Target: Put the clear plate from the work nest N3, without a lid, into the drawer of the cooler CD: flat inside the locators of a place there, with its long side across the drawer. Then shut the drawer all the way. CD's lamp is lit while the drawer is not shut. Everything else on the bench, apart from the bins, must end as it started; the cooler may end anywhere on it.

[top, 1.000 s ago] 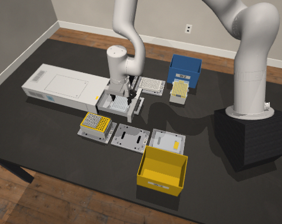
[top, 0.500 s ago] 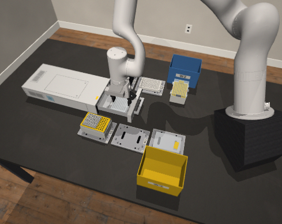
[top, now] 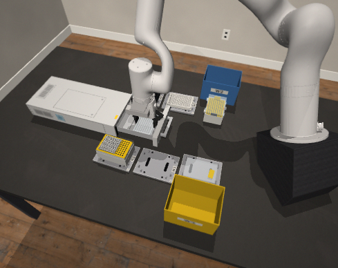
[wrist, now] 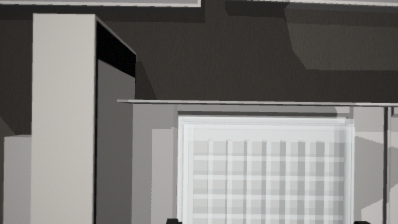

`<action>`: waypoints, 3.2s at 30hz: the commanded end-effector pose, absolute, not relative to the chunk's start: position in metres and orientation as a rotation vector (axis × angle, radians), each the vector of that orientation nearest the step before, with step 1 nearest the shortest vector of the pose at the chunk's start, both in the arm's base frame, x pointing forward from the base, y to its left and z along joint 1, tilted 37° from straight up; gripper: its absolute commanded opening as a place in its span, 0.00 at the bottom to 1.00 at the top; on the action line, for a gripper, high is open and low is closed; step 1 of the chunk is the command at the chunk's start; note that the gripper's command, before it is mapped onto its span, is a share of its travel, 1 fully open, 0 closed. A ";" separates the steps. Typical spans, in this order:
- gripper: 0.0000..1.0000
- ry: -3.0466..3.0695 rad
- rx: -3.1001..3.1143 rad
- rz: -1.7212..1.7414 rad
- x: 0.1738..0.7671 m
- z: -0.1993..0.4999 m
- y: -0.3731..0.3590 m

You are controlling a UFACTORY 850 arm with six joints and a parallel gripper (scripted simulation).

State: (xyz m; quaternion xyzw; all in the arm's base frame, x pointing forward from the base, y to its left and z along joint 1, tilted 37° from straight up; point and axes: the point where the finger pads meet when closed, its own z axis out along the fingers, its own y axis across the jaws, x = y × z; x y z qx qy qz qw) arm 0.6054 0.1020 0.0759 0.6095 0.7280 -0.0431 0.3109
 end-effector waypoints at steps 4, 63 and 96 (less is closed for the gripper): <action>0.00 1.922 1.609 -0.112 0.606 0.076 0.102; 1.00 1.922 1.609 -0.112 0.606 0.075 0.102; 1.00 1.922 1.609 -0.112 0.604 0.081 0.105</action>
